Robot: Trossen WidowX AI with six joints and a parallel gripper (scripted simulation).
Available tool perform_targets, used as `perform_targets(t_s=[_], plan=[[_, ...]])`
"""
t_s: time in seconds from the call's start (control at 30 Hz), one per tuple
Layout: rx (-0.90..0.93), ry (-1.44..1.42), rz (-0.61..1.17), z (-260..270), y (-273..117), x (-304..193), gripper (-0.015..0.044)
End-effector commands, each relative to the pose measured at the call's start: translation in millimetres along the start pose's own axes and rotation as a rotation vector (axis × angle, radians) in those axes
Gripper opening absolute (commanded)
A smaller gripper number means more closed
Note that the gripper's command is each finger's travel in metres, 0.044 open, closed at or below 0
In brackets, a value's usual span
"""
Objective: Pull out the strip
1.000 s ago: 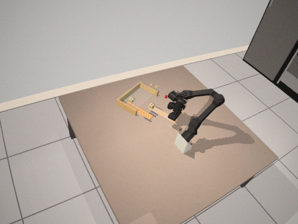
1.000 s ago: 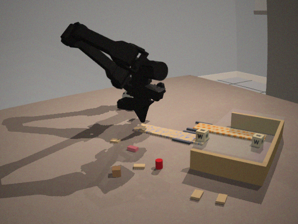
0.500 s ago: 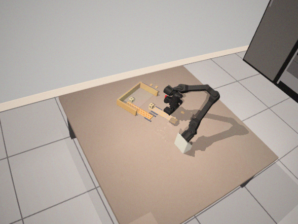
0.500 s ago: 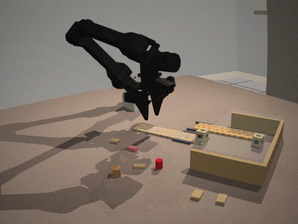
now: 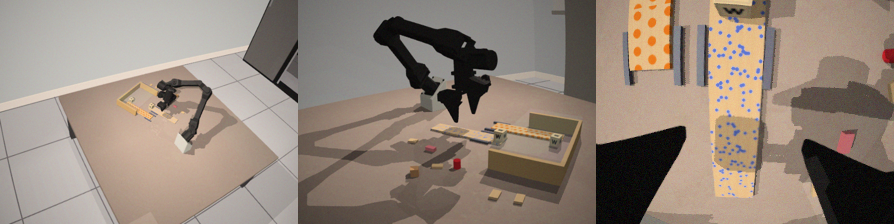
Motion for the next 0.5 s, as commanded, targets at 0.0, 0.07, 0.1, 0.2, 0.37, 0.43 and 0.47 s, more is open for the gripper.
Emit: perform_targets(t_s=[0.0, 0.07, 0.1, 0.2, 0.37, 0.43, 0.47], plan=[[0.007, 0.000, 0.007, 3, 0, 15, 0.0440], [0.007, 0.001, 0.006, 4, -2, 23, 0.0440], [0.007, 0.001, 0.006, 4, -2, 28, 0.0440], [0.007, 0.001, 0.006, 6, -4, 40, 0.0440], [0.007, 0.002, 0.005, 9, -7, 60, 0.0440], [0.007, 0.002, 0.004, 10, -7, 69, 0.0440], [0.007, 0.003, 0.004, 11, -8, 72, 0.0440]])
Point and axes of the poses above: the point midway between the two fingers, 35 mm back from their tips, its own y axis out along the fingers, its own z axis across the jaws, x = y × z, the point moved 10 cm from there along -y, back along the fingers, and after that the axes turned 3 degrees about y, right-handed, at the moved point
